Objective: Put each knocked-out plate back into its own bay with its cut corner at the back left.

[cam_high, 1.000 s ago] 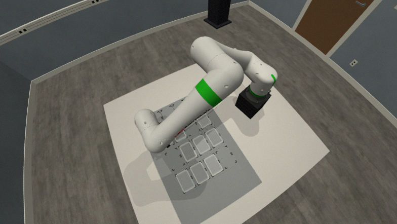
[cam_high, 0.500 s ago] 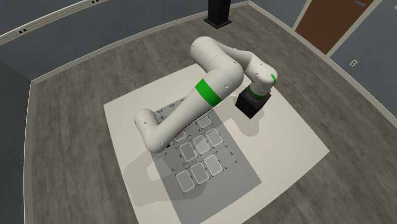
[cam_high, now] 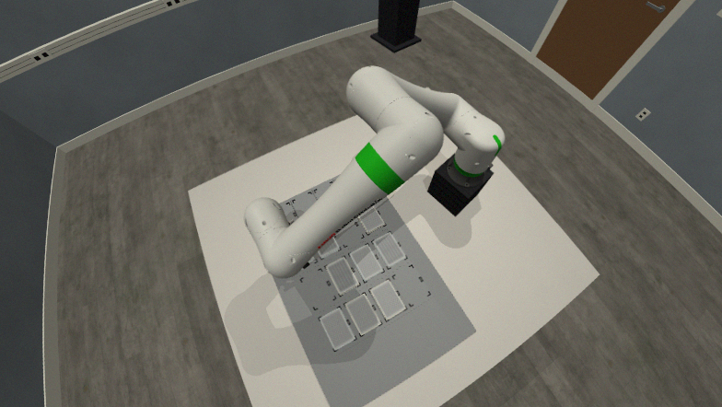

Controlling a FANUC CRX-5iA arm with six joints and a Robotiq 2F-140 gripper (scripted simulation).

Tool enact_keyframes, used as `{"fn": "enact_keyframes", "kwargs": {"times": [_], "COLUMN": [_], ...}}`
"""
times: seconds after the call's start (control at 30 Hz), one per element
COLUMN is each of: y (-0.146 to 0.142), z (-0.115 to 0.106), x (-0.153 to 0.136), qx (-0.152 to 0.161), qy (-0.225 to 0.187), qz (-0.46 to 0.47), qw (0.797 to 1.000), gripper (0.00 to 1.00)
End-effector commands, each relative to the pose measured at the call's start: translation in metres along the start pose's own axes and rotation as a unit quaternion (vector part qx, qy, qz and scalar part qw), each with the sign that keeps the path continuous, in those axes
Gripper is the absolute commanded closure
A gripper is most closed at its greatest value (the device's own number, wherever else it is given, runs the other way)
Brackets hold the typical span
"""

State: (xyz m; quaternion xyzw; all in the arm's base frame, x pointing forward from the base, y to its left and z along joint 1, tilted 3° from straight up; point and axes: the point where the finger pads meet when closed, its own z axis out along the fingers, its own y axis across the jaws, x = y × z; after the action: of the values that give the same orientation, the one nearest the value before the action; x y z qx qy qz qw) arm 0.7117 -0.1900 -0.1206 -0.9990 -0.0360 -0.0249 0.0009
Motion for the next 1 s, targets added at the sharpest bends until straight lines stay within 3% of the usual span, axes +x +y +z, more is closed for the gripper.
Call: {"fn": "enact_keyframes", "kwargs": {"times": [0.0, 0.5, 0.53, 0.97], "y": [0.0005, 0.0006, 0.0006, 0.0006], "z": [-0.0016, -0.0020, -0.0020, -0.0019], "x": [0.0010, 0.0010, 0.0010, 0.0010], "qx": [-0.001, -0.001, -0.001, -0.001], "qy": [0.001, 0.001, 0.001, 0.001], "qz": [0.000, 0.000, 0.000, 0.000], "qw": [1.000, 1.000, 1.000, 1.000], "gripper": [0.13, 0.14, 0.90, 0.90]}}
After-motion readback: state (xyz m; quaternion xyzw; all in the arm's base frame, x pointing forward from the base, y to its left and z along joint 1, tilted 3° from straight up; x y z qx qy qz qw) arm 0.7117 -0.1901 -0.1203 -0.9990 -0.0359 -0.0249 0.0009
